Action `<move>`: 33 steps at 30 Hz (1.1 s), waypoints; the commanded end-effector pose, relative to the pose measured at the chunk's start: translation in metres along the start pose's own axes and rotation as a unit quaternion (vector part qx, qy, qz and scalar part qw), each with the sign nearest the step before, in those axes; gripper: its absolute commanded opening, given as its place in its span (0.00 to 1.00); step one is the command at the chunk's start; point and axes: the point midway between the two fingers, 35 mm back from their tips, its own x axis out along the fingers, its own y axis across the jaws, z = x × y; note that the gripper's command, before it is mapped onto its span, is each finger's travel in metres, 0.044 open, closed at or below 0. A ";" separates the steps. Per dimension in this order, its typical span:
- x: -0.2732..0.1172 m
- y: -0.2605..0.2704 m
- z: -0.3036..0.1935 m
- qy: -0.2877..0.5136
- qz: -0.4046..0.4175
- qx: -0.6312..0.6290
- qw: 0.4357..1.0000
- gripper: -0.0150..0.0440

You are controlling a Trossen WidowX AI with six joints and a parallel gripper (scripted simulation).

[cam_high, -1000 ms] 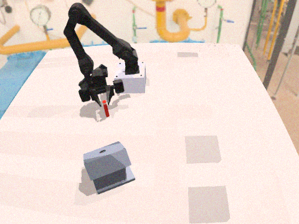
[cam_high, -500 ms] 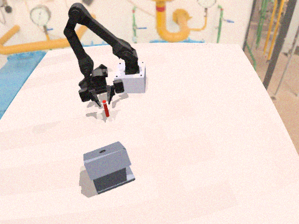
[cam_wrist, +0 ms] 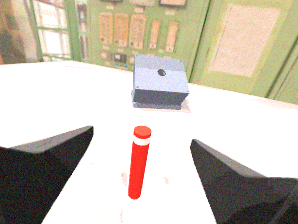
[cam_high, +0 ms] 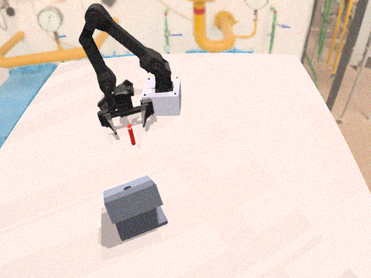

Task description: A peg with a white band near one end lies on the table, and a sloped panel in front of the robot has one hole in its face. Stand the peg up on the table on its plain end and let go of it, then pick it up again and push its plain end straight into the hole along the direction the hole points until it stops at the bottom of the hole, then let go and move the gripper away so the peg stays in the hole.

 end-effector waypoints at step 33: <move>-0.010 0.019 0.145 0.071 0.076 0.032 0.994 1.00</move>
